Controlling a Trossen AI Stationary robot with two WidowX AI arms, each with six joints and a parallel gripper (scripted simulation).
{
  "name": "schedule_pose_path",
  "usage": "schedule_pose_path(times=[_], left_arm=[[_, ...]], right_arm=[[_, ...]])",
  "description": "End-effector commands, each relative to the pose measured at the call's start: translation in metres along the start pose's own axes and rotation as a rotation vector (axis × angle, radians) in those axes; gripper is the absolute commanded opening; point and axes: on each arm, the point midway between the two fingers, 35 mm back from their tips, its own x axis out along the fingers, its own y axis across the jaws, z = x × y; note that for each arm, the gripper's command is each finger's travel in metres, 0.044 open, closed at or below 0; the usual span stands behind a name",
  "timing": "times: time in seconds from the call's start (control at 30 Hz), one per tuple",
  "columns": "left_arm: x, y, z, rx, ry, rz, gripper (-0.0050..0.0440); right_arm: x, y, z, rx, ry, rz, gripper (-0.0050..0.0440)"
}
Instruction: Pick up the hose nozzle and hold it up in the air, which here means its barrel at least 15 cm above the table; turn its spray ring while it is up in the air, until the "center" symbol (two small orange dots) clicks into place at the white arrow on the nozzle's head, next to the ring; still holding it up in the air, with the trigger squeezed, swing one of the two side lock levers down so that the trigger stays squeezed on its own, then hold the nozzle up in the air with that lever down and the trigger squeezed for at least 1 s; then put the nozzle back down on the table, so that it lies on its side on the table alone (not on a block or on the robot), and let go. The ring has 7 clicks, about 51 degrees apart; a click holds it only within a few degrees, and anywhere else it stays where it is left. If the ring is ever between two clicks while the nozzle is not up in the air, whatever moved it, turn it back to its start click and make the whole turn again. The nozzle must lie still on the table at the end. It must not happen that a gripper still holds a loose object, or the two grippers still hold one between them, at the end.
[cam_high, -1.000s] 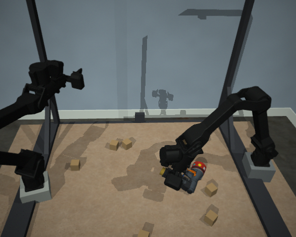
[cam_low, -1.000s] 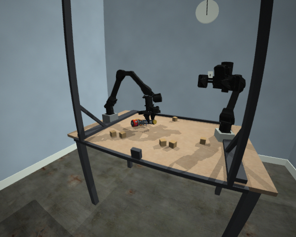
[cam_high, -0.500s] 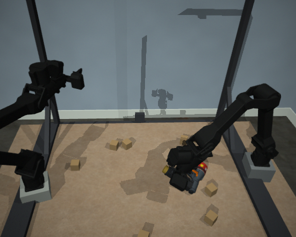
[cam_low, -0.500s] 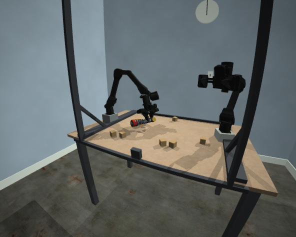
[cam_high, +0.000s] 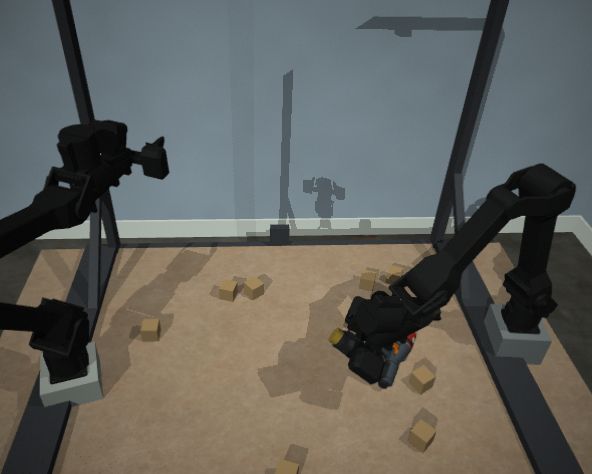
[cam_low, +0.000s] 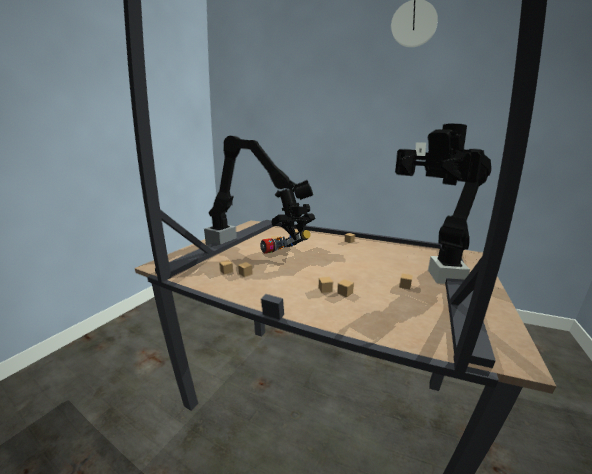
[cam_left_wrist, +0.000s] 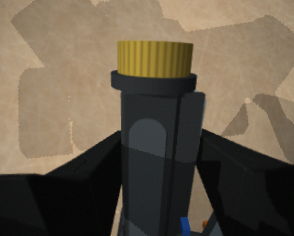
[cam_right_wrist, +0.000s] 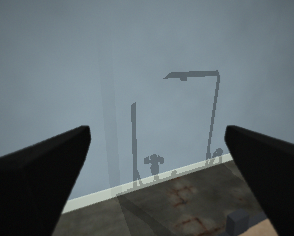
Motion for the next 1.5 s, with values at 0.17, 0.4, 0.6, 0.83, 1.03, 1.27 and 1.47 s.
schedule_pose_path(times=[0.17, 0.4, 0.6, 0.83, 1.03, 1.27, 1.47], left_arm=[[-0.02, 0.001, -0.003, 0.014, -0.153, 0.017, 0.0165], [-0.023, 0.002, -0.004, 0.015, -0.181, 0.019, 0.0165], [-0.032, 0.001, -0.015, 0.013, -0.292, 0.015, 0.0165], [-0.028, 0.001, -0.012, 0.014, -0.259, 0.018, 0.0165], [-0.027, 0.001, -0.013, 0.014, -0.259, 0.018, 0.0165], [-0.027, 0.001, -0.014, 0.014, -0.259, 0.018, 0.0165], [-0.027, 0.001, -0.014, 0.014, -0.259, 0.018, 0.0165]], right_arm=[[-0.001, 0.0, 0.009, 0.003, -0.022, -0.003, 0.0415], [-0.001, 0.0, 0.009, 0.003, -0.022, -0.003, 0.0415], [-0.001, 0.0, 0.009, 0.003, -0.022, -0.003, 0.0415], [-0.001, 0.0, 0.009, 0.003, -0.022, -0.003, 0.0415], [-0.001, 0.0, 0.009, 0.003, -0.022, -0.003, 0.0415], [-0.001, 0.0, 0.009, 0.003, -0.022, -0.003, 0.0415], [-0.001, 0.0, 0.009, 0.003, -0.022, -0.003, 0.0415]])
